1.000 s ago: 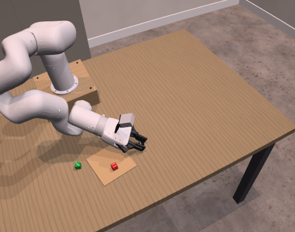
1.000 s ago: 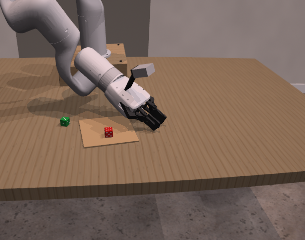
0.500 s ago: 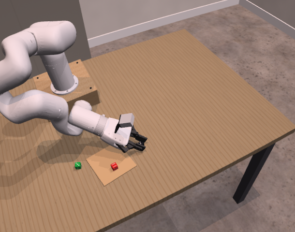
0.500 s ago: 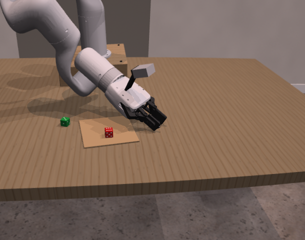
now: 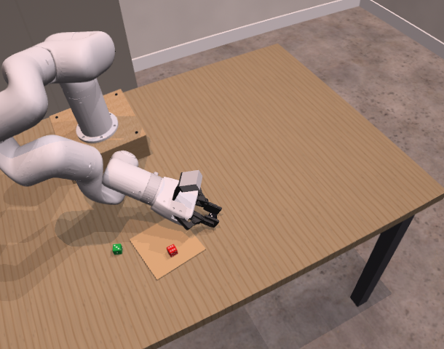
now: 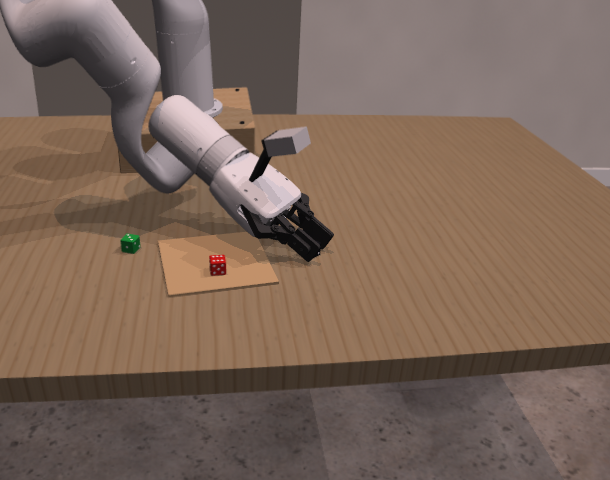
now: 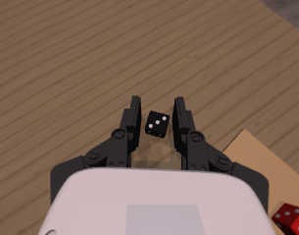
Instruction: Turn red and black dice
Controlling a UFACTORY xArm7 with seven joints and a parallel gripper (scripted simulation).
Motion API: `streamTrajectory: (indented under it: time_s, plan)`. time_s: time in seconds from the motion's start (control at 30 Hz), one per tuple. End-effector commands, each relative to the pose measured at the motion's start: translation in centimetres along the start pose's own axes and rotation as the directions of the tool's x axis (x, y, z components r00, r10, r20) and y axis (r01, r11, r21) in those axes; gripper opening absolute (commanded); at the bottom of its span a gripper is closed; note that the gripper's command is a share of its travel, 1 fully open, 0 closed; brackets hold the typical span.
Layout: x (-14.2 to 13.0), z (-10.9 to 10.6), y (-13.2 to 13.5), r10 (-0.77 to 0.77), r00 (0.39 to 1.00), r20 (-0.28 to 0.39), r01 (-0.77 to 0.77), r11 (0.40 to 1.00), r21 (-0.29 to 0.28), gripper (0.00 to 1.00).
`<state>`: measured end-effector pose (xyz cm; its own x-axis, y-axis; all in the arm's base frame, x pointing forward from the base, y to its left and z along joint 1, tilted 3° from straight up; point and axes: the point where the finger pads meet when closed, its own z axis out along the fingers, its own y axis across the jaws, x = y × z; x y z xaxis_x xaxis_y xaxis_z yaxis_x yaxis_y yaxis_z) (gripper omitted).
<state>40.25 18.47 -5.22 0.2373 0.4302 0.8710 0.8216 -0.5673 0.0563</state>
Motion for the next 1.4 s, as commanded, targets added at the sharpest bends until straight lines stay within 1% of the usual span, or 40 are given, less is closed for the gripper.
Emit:
streamTrajectory:
  time_s: [0.0, 0.43, 0.53, 0.77, 0.9, 1.2, 1.37]
  plan:
    - [0.1, 0.0, 0.0, -0.001, 1.000, -0.002, 0.001, 1.000, 0.000, 0.36]
    - [0.1, -0.3, 0.0, -0.001, 1.000, -0.002, 0.001, 1.000, 0.000, 0.36]
    - [0.1, -1.0, 0.0, -0.001, 1.000, -0.002, 0.001, 1.000, 0.000, 0.36]
    - [0.1, -3.7, 0.0, -0.001, 1.000, -0.002, 0.001, 1.000, 0.000, 0.36]
    - [0.1, -4.7, 0.0, -0.001, 1.000, -0.002, 0.001, 1.000, 0.000, 0.36]
    - [0.1, -5.0, 0.0, -0.001, 1.000, -0.002, 0.001, 1.000, 0.000, 0.36]
    - [0.9, -5.4, 0.0, -0.001, 1.000, -0.002, 0.001, 1.000, 0.000, 0.36]
